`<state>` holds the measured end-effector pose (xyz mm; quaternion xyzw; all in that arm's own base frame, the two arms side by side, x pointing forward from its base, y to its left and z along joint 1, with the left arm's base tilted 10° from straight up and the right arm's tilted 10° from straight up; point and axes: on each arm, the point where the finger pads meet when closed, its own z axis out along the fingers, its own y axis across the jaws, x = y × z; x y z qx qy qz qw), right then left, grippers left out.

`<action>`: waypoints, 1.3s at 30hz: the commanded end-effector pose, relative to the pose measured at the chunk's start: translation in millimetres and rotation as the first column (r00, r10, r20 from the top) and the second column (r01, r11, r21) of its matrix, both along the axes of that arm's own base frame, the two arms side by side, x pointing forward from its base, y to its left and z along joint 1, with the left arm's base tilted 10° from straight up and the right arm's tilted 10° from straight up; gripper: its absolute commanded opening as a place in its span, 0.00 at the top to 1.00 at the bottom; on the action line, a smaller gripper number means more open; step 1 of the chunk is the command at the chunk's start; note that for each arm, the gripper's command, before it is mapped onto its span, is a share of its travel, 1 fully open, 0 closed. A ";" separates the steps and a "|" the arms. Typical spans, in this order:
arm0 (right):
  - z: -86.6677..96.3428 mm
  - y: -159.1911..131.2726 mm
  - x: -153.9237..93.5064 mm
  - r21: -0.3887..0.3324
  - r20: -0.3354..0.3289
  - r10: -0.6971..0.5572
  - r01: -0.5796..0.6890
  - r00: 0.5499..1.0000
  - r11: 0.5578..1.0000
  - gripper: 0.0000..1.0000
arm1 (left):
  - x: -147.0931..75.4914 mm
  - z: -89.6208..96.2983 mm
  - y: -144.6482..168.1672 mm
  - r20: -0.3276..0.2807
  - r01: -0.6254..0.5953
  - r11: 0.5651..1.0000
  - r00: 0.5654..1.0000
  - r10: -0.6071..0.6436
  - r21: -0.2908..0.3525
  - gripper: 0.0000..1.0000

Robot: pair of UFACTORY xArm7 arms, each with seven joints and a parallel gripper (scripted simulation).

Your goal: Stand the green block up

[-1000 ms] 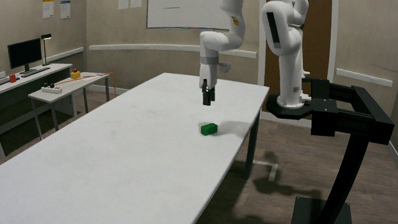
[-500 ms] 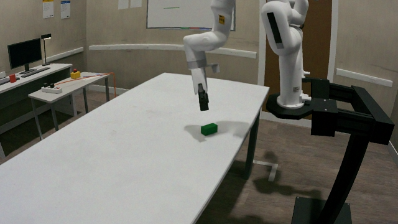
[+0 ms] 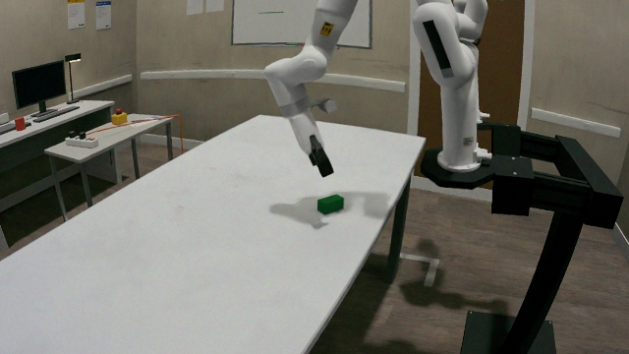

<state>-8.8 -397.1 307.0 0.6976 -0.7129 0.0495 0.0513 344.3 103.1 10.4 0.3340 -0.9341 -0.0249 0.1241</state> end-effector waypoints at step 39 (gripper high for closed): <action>2.0 -0.9 0.0 -0.005 0.001 0.000 0.000 1.000 1.000 0.00 | 39.3 -46.6 -13.1 -0.181 -0.388 0.864 0.921 0.346 -0.321 0.00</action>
